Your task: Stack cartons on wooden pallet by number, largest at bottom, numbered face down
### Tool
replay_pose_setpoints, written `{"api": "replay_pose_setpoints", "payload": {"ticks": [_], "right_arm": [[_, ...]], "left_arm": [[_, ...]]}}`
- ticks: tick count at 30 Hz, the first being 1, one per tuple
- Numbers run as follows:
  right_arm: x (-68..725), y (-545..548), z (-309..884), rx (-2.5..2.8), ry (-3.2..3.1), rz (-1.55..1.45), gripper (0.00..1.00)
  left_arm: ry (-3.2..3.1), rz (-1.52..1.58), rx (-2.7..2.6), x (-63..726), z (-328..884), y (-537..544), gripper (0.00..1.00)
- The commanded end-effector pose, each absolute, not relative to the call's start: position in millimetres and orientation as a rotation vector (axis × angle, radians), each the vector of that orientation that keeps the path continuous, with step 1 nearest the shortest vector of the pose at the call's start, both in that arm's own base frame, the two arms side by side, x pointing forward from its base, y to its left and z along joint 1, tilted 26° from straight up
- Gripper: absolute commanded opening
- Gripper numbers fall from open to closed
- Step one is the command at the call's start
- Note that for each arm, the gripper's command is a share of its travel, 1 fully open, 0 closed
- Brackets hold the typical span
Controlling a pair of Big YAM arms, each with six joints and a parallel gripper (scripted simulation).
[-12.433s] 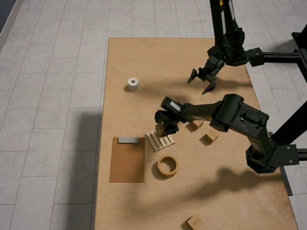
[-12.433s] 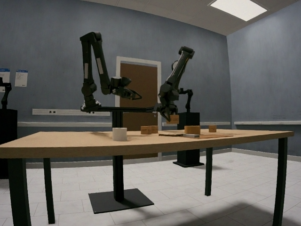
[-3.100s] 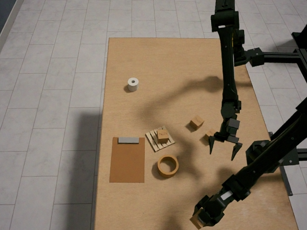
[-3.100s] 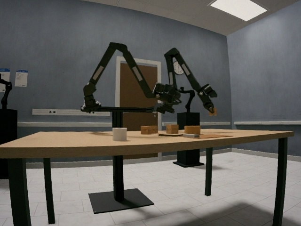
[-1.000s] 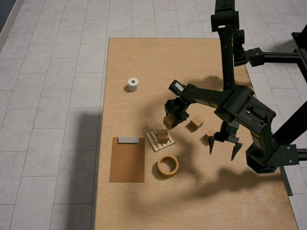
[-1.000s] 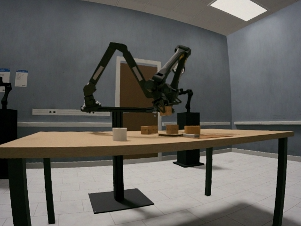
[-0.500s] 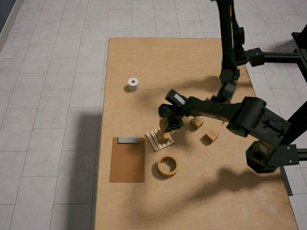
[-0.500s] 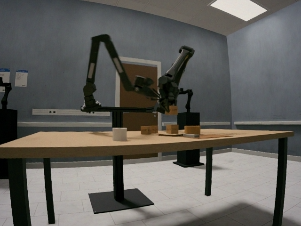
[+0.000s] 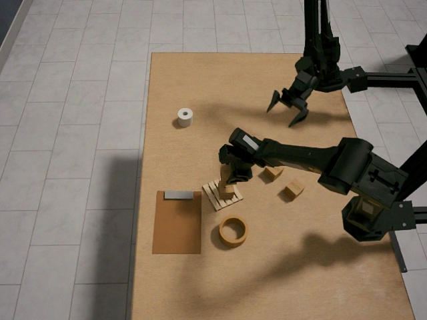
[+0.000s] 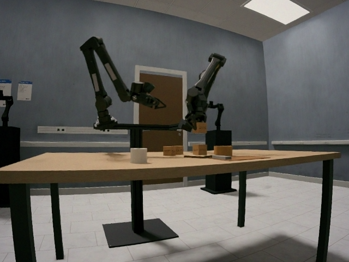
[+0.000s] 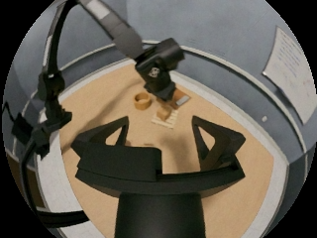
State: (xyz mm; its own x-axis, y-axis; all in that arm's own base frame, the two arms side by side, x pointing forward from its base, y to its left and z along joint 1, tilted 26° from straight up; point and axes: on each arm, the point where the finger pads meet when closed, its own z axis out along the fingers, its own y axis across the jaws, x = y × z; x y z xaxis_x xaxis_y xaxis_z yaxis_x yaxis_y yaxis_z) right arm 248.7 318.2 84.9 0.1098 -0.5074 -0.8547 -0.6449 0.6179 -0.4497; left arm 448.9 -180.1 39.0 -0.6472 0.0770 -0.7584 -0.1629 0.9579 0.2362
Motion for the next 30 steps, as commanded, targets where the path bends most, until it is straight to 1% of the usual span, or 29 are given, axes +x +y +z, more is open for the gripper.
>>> {"api": "replay_pose_setpoints", "payload": {"ticks": [1,10,30], "right_arm": [[254.0,307.7,101.0,-0.935,1.533,0.150,1.00],[256.4,319.5,106.8,-0.940,1.510,0.154,1.00],[256.5,319.5,107.9,-0.938,1.508,0.155,1.00]], "left_arm": [[2.238,0.358,-0.061,454.5,43.3,-177.2,0.50],[2.238,0.358,-0.061,454.5,43.3,-177.2,0.50],[2.252,0.377,-0.043,463.7,3.6,-164.3,0.50]]}}
